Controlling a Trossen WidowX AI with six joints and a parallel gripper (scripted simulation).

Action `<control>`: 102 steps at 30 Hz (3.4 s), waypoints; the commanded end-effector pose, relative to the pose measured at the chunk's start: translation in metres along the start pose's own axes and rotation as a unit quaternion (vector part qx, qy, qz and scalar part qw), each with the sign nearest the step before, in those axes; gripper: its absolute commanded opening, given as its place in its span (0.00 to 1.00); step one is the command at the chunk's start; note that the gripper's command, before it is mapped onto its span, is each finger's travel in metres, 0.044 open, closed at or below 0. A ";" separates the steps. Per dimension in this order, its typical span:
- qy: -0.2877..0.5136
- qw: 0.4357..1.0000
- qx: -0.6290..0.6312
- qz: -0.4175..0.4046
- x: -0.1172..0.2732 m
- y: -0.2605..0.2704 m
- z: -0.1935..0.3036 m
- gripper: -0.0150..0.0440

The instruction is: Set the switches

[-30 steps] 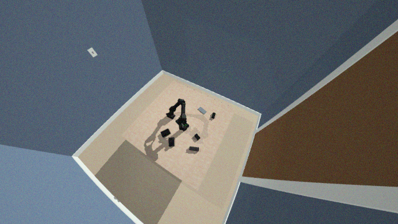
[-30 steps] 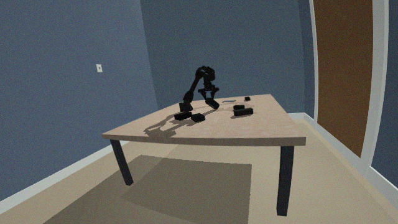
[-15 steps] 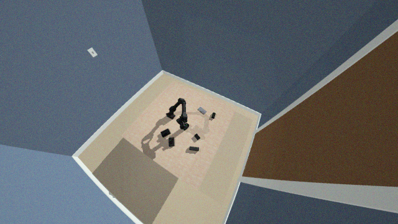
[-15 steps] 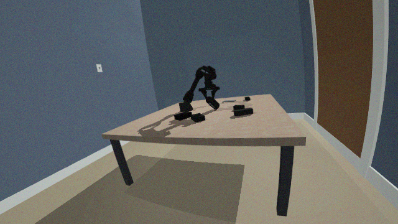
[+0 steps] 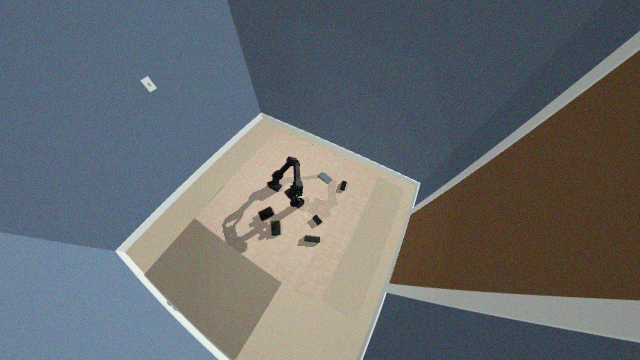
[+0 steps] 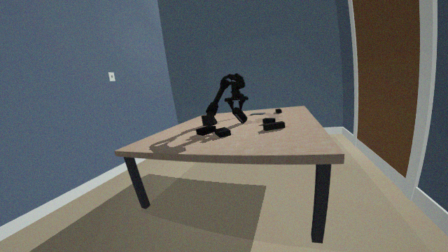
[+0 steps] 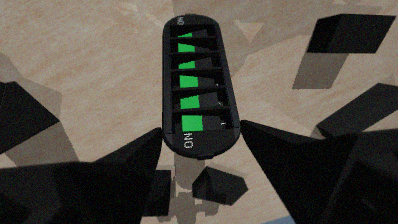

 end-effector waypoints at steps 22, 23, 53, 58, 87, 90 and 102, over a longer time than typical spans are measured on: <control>0.022 1.000 0.002 -0.003 0.009 -0.006 -0.028 0.82; 0.023 1.000 0.002 -0.003 0.009 -0.006 -0.029 0.82; 0.054 0.999 0.002 -0.008 0.016 -0.011 -0.059 0.82; 0.059 0.998 0.002 -0.009 0.017 -0.012 -0.064 0.82; 0.058 0.998 0.002 -0.009 0.022 -0.015 -0.085 0.82; 0.055 0.998 0.002 -0.009 0.022 -0.015 -0.087 0.82; 0.044 0.999 0.002 -0.007 0.027 -0.015 -0.090 0.83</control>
Point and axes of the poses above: the point midway between the two fingers, 35 mm back from their tips, its own x axis back along the fingers, its own y axis across the jaws, z = x × y, the point moved 9 cm from there along x, back along the fingers, and after that the axes turned 9 degrees about x, right-handed, at the moved point
